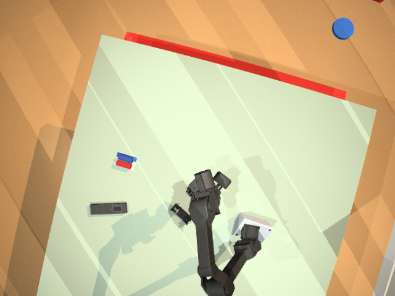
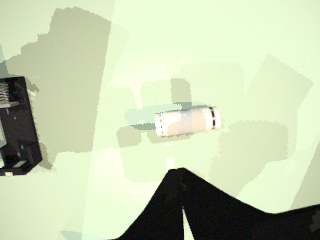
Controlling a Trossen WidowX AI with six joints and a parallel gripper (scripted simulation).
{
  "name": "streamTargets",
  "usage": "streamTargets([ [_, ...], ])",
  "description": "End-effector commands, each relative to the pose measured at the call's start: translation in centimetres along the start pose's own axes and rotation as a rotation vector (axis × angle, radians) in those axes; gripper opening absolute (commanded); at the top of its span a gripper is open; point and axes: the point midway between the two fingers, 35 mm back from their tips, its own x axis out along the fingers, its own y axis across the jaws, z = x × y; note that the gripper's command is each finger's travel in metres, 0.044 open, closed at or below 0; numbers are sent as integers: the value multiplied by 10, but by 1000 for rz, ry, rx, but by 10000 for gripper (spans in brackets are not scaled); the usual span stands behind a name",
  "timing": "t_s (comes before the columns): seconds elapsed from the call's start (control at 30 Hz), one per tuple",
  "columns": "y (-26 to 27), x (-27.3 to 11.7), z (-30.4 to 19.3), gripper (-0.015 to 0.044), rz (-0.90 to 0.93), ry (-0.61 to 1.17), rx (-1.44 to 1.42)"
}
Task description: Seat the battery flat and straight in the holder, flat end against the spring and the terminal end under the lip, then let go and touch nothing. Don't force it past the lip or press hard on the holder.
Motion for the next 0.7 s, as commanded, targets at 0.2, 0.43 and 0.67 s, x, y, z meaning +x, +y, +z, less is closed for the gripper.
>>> streamTargets([
  [0.2,1,-1,-1,0,2,6,0],
  [0.43,-8,21,1,184,1,5,-534],
  [0.67,-18,49,0,245,1,5,-1222],
])
